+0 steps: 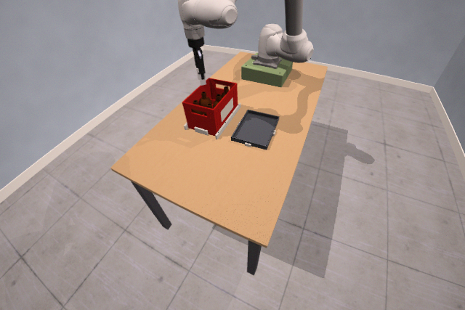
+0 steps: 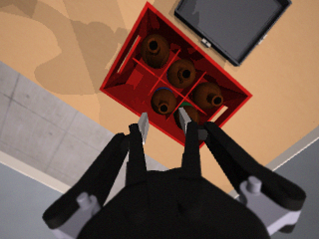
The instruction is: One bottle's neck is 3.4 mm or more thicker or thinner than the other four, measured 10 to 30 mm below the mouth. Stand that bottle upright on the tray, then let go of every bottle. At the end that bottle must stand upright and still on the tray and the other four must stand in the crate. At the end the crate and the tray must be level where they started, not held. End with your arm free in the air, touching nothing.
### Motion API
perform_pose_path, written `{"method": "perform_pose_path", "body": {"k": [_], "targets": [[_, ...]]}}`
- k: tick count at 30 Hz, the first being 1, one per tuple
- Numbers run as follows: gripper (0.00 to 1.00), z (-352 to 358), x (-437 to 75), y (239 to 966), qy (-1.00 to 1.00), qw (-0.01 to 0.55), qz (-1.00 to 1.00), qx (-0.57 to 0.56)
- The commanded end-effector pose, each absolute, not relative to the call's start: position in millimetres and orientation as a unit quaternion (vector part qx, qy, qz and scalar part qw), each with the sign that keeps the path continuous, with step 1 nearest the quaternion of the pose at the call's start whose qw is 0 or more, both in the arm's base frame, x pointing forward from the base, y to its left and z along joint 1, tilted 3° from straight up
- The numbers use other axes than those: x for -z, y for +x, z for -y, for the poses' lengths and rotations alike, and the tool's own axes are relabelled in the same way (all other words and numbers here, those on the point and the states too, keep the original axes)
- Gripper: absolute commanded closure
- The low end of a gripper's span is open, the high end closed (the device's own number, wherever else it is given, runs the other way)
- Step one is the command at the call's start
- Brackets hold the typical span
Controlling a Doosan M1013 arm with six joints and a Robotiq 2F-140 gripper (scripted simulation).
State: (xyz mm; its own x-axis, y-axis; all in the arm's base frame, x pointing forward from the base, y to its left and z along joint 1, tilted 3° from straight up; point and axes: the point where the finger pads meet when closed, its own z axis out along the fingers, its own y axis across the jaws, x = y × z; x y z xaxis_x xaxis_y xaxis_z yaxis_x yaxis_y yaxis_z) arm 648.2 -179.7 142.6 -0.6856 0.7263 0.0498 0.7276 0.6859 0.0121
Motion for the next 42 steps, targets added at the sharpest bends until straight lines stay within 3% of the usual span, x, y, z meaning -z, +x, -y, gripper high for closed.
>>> {"method": "perform_pose_path", "body": {"k": [1, 42], "targets": [[0.62, 180, -142, 650, -0.391, 0.019, 0.92, 0.014], [0.62, 179, -118, 650, -0.391, 0.019, 0.92, 0.014]]}}
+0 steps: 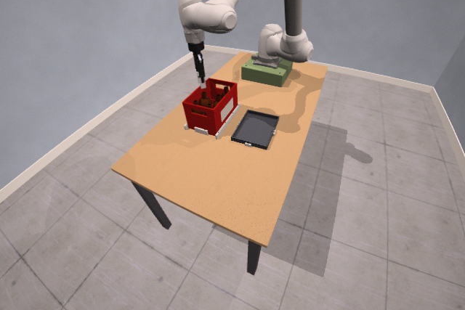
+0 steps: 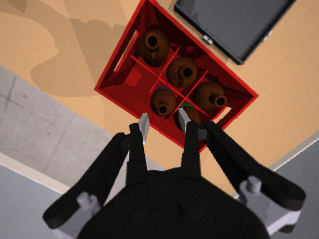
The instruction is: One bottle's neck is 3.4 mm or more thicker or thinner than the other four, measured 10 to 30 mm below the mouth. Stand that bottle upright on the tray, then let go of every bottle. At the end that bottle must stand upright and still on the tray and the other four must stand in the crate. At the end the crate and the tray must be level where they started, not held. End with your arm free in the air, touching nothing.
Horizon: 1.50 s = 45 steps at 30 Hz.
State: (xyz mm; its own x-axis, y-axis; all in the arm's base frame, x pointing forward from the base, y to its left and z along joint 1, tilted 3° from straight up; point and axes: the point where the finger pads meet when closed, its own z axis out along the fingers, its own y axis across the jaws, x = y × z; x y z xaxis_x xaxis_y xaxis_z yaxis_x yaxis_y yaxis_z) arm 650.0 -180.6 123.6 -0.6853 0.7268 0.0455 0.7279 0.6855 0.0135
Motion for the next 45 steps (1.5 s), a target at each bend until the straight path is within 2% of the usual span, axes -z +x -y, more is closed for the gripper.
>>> {"method": "perform_pose_path", "body": {"k": [1, 45], "targets": [[0.62, 179, -117, 650, -0.391, 0.019, 0.92, 0.014], [0.62, 178, -98, 649, -0.391, 0.019, 0.92, 0.014]]}}
